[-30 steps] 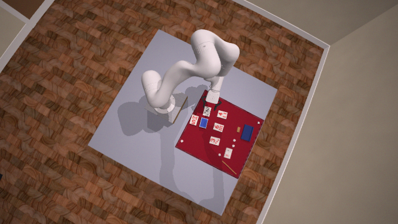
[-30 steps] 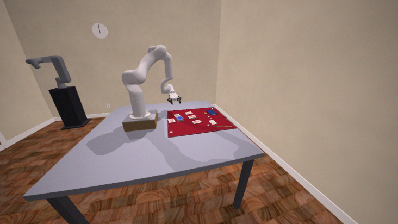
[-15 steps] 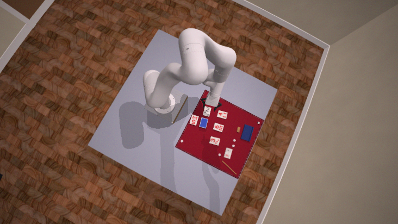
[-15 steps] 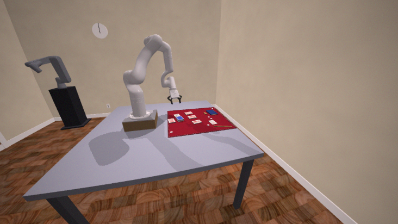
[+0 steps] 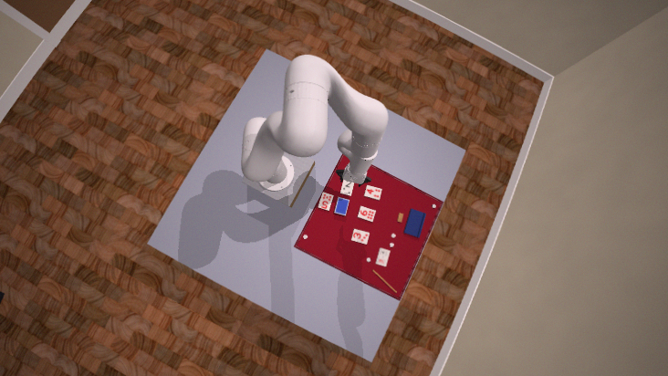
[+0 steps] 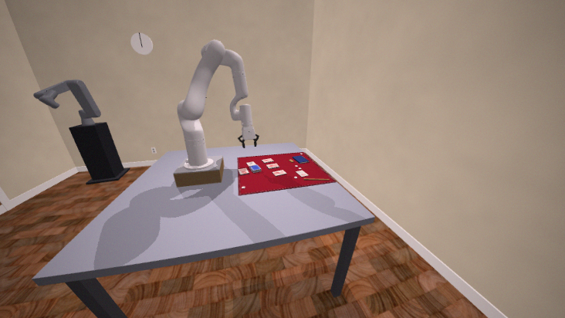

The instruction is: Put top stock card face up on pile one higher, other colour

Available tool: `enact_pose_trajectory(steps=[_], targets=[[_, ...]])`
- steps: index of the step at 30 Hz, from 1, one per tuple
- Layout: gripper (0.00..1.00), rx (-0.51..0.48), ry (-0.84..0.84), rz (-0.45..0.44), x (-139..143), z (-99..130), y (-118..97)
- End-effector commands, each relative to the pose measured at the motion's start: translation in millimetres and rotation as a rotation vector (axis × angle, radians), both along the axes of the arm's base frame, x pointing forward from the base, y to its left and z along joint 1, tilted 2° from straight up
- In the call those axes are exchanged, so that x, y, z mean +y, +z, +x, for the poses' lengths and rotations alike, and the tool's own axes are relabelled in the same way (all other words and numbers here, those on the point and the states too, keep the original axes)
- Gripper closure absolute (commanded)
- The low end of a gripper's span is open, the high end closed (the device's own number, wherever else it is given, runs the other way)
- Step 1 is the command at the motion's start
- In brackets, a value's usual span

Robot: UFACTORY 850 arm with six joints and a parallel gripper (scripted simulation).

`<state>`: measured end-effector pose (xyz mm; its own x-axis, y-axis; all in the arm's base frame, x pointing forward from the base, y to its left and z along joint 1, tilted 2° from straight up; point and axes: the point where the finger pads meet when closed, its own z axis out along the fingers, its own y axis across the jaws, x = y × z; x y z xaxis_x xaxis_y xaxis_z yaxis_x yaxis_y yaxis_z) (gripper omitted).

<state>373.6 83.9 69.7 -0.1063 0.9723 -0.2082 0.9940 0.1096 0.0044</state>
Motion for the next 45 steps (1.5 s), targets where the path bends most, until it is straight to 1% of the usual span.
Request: enact_pose_trajectory(steps=[1,2,7,17,32,45], targets=[[0.0,0.005,0.001,0.047,0.7,0.2,0.2],[0.0,0.005,0.001,0.047,0.7,0.2,0.2],[0.0,0.004,0.002,0.113,0.4,2.0,0.7],[0.0,0.025,0.002,0.169,1.1,-1.5,0.2],[0.0,0.023,0.003,0.217,1.1,0.3,0.5],[0.0,0.017,0.003,0.234,0.6,2.0,0.7]])
